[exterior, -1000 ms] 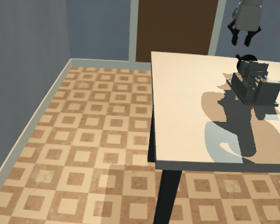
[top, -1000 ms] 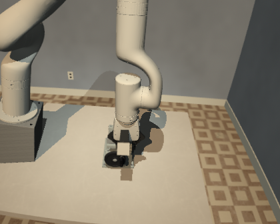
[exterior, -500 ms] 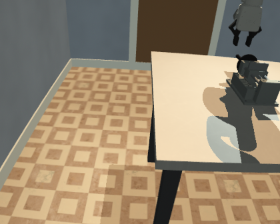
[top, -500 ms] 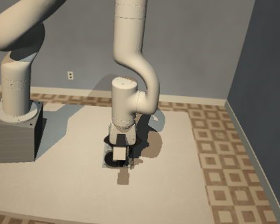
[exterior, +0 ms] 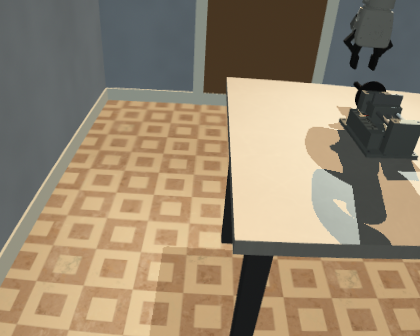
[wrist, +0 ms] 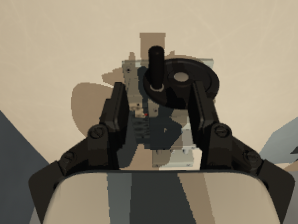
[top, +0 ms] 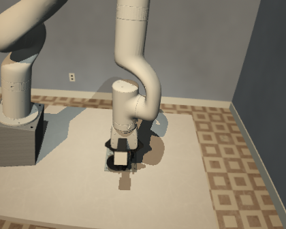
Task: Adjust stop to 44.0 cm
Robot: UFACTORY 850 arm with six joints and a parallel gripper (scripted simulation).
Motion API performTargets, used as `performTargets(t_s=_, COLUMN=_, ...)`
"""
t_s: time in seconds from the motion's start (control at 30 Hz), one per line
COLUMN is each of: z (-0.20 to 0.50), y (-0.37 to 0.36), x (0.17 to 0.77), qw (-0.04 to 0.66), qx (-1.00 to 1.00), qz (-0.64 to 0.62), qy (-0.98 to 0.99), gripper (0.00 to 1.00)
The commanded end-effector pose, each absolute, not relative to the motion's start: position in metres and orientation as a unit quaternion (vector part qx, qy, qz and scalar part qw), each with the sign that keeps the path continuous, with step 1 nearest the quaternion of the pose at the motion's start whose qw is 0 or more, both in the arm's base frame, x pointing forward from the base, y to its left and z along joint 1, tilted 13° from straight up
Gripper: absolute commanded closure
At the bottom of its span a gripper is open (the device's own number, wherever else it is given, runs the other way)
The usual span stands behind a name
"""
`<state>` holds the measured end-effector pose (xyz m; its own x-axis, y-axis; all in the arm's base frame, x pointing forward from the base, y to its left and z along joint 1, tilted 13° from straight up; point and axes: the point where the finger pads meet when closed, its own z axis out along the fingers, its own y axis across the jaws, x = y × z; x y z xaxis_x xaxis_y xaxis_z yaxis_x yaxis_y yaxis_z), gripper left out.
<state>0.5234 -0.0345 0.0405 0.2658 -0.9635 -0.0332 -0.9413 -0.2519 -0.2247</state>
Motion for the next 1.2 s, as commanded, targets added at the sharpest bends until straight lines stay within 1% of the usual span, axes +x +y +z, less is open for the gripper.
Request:
performTargets(t_s=0.0, z=0.039, y=-0.034, x=0.524, qw=0.102, qx=-0.789, qz=-0.058, qy=0.603, gripper=0.43)
performTargets(t_s=0.27, z=0.028, y=-0.034, x=0.527, qw=0.102, qx=-0.789, qz=-0.058, qy=0.603, gripper=0.43)
performTargets(t_s=0.9, z=-0.023, y=-0.029, x=0.538, qw=0.102, qx=-0.789, qz=-0.058, qy=0.603, gripper=0.43)
performTargets(t_s=1.17, z=-0.027, y=-0.028, x=0.539, qw=0.102, qx=-0.789, qz=-0.058, qy=0.603, gripper=0.43)
